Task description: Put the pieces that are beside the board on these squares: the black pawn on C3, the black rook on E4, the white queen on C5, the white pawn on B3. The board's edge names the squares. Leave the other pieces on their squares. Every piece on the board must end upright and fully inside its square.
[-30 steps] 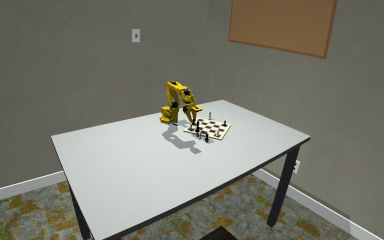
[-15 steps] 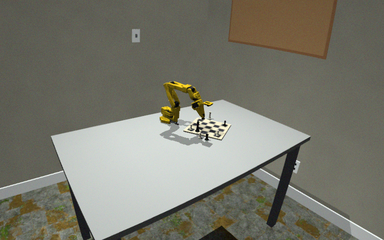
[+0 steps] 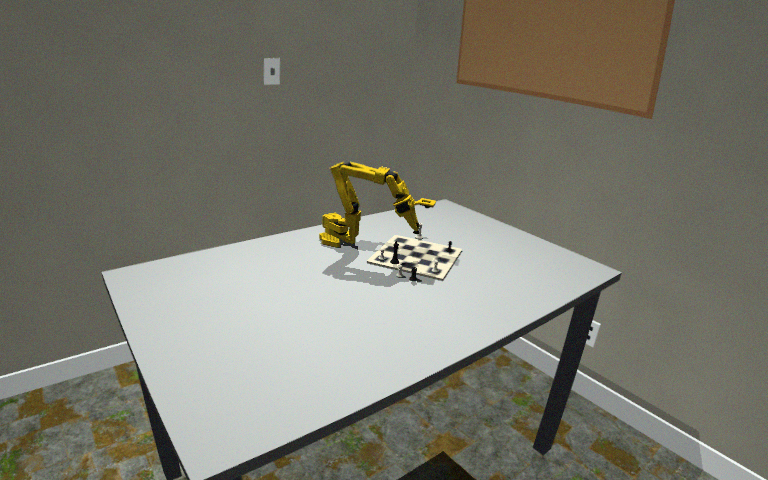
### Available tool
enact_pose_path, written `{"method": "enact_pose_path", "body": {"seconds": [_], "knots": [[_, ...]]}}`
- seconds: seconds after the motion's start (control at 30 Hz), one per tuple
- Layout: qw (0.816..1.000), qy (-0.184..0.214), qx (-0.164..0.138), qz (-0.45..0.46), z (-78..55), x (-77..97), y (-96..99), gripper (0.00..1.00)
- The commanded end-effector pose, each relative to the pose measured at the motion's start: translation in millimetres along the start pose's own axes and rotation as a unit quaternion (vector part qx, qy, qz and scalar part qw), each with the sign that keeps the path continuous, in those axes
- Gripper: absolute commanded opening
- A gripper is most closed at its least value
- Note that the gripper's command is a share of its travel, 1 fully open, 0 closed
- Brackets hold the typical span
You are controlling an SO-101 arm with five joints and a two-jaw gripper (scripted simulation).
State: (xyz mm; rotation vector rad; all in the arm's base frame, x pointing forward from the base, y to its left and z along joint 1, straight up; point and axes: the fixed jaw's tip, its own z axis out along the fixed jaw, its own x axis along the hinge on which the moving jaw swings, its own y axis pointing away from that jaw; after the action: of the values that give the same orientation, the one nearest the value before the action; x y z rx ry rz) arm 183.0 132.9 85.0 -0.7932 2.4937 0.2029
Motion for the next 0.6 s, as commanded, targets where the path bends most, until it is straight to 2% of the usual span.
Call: {"method": "enact_pose_path", "body": {"seconds": [0.0, 0.2, 0.57], "knots": [[1.000, -0.005, -0.002, 0.002, 0.7, -3.5, 1.5, 0.00], [1.000, -0.005, -0.001, 0.003, 0.0, -11.9, 0.4, 0.00], [1.000, -0.005, -0.001, 0.004, -0.1, -12.2, 0.3, 0.00]]}}
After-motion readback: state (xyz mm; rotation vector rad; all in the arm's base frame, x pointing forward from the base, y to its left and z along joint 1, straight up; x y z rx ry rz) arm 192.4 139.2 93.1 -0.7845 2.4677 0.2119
